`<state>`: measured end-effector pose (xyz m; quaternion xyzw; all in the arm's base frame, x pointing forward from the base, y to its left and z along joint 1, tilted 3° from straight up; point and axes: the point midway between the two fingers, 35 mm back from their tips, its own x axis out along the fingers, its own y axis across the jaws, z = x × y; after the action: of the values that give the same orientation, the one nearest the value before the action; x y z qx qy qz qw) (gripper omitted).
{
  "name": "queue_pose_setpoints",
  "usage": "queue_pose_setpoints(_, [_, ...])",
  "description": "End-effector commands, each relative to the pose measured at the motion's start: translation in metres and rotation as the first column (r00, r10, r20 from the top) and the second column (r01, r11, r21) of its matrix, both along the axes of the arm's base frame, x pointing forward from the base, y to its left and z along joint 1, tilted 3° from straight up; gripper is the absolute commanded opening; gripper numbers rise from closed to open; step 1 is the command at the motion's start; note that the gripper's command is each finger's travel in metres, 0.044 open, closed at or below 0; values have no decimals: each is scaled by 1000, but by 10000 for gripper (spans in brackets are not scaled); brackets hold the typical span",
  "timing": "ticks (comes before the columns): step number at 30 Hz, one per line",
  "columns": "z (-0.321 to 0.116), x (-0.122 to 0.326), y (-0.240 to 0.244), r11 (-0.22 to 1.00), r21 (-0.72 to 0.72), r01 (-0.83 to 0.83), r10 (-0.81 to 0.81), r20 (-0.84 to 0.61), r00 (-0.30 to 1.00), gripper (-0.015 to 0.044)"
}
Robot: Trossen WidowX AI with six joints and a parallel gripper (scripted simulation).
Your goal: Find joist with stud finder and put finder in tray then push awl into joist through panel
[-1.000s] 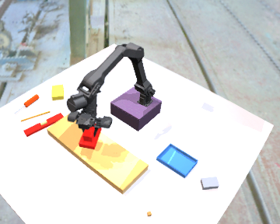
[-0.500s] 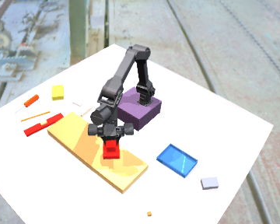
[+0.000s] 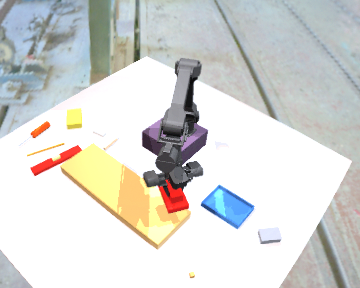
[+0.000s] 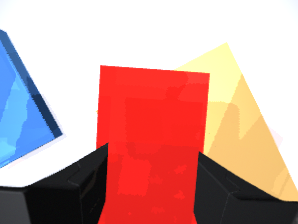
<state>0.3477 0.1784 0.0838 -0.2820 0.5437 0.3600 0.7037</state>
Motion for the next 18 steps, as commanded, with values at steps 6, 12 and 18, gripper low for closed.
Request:
queue_pose_setpoints(6, [1, -37, 51, 988, 17, -151, 151, 7, 989, 0])
queue_pose_setpoints(12, [-3, -65, 80, 968, 20, -251, 251, 2, 968, 0])
queue_pose_setpoints(18, [-6, -97, 106, 937, 22, -349, 349, -2, 937, 0])
